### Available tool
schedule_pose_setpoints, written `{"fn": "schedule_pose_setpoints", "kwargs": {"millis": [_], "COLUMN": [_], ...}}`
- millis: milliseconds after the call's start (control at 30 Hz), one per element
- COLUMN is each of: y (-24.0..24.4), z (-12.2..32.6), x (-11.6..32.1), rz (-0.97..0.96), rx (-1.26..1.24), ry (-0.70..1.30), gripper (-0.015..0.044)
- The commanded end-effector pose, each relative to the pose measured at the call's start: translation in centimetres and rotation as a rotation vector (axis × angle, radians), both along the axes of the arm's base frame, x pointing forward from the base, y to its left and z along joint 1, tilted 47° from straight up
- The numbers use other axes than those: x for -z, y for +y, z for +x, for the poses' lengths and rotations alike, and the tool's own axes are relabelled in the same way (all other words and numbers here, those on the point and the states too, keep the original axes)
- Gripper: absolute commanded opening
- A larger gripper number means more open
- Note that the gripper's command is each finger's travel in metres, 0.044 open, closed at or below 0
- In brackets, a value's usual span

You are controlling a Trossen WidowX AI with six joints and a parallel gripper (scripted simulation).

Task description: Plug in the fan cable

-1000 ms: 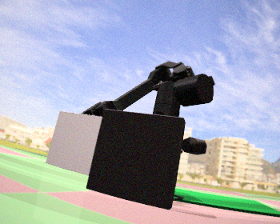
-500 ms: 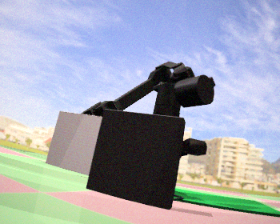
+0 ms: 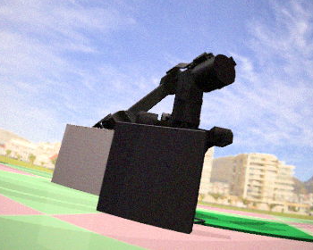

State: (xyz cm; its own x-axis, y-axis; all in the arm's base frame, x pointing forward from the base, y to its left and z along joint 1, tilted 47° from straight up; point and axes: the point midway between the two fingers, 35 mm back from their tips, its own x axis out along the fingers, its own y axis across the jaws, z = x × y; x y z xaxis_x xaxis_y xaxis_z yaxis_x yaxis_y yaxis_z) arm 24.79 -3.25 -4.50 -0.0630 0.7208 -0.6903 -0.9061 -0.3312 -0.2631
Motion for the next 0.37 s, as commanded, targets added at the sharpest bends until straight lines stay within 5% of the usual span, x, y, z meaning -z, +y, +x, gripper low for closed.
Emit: {"fn": "schedule_pose_setpoints", "kwargs": {"millis": [0, 333], "y": [1.2, 7.0], "z": [-0.6, -5.0], "x": [-2.0, -7.9], "rz": [-0.003, 0.003], "rx": [-0.004, -0.005], "ry": [0.000, 0.004], "gripper": [0.0260, 0.0260]}}
